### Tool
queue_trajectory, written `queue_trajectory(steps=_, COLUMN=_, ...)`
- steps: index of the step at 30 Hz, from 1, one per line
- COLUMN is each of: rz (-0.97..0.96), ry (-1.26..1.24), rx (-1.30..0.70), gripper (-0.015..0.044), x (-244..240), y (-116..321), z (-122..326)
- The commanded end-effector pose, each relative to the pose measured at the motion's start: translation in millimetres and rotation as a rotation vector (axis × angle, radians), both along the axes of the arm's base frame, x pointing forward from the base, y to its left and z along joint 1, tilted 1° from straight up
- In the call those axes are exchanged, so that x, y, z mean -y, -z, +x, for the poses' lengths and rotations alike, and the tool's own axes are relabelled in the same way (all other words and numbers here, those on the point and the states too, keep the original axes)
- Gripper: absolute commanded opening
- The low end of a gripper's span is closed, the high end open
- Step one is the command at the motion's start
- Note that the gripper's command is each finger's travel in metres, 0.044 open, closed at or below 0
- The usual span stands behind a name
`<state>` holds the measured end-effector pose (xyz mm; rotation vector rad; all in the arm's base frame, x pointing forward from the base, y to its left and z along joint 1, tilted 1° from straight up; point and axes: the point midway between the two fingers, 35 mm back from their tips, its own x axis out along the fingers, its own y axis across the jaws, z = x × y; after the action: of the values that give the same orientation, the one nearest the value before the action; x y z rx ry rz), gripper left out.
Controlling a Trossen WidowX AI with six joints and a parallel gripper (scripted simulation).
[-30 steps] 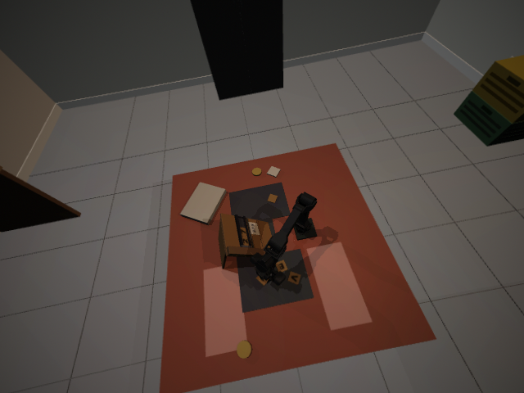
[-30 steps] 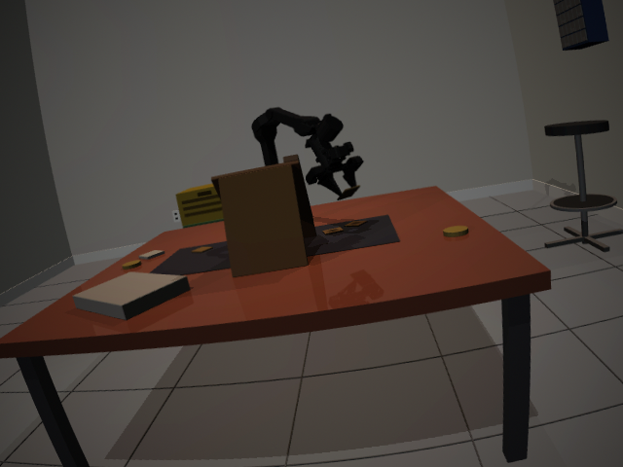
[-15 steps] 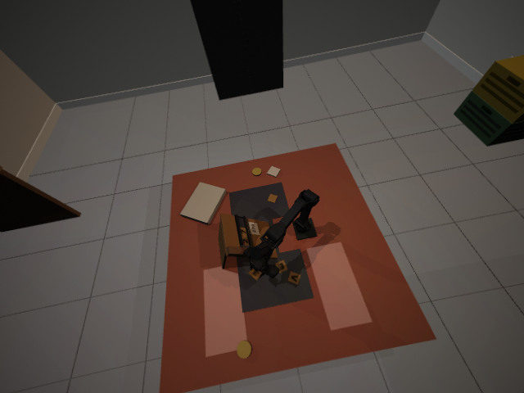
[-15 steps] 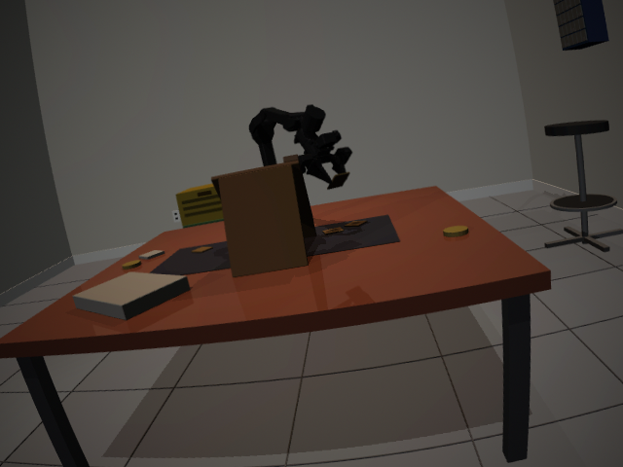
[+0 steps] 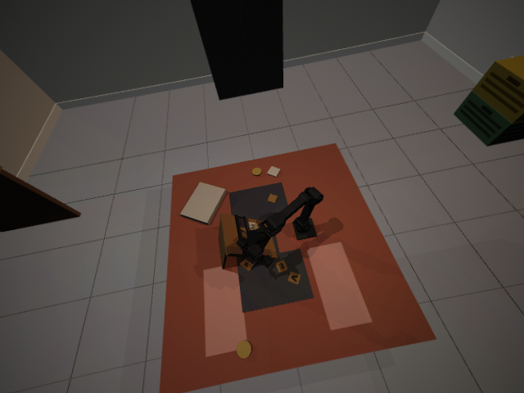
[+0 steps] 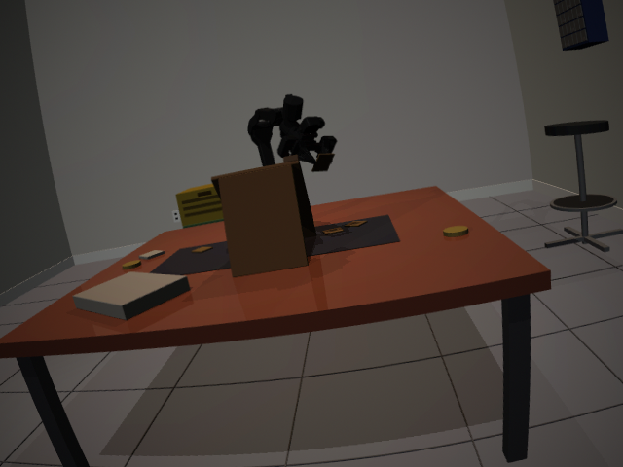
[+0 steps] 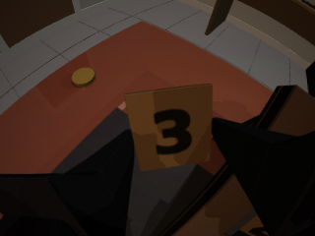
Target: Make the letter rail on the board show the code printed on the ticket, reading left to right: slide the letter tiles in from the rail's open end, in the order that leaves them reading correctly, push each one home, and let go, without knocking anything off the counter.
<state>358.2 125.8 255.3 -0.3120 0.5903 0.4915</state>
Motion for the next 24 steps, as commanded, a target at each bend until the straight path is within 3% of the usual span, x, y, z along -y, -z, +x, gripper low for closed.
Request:
queue_trajectory(steps=1, rz=-0.013, ry=-0.019, rx=0.090, gripper=0.0000, x=11.4, y=-23.6, z=2.3)
queue_trajectory(steps=9, rz=-0.067, ry=0.000, rx=0.177, gripper=0.0000, x=40.0, y=-40.1, z=2.1)
queue_trajectory(steps=24, rz=-0.124, ry=0.136, rx=0.125, gripper=0.0000, x=118.3, y=-28.7, z=5.6)
